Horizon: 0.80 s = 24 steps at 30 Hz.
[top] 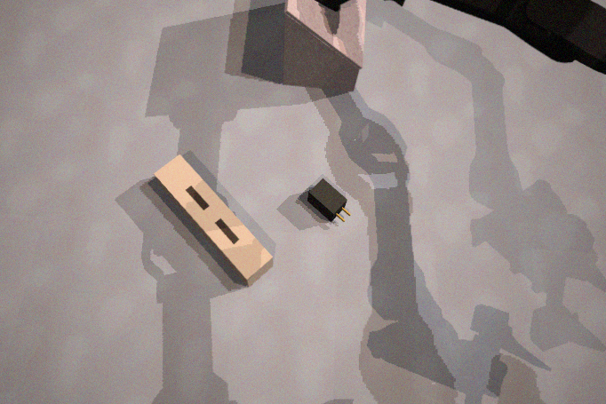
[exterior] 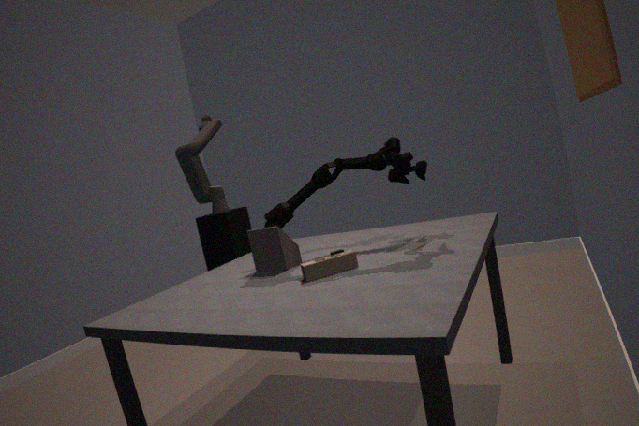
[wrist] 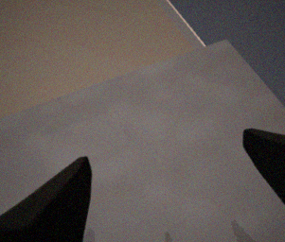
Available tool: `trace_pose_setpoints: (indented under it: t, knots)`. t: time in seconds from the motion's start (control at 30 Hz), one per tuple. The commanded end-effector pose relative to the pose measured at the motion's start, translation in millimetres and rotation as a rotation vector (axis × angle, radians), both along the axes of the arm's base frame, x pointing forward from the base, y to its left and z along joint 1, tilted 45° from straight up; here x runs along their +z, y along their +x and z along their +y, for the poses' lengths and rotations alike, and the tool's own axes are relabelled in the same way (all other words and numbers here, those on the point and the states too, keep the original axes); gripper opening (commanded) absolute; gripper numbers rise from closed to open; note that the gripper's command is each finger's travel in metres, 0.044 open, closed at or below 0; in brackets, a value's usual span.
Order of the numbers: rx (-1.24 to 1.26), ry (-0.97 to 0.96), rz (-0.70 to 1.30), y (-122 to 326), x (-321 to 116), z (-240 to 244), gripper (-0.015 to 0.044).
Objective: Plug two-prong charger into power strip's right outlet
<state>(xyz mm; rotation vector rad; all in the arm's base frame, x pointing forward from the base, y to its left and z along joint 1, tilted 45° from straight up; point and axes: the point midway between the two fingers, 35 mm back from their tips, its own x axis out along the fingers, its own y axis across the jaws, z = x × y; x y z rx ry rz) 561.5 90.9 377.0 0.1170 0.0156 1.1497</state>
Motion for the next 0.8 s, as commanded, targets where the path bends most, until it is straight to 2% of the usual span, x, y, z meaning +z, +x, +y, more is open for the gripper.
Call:
trace_pose_setpoints:
  t: [0.0, 0.03, 0.77]
  knots:
    - [-0.001, -0.001, 0.001, 0.2, -0.6, -0.3, 0.0426]
    - [-0.006, -0.002, 0.004, 0.8, -2.5, -1.2, 0.0440]
    - [-0.164, -0.106, 0.150, 6.1, -94.2, -42.0, 0.0440]
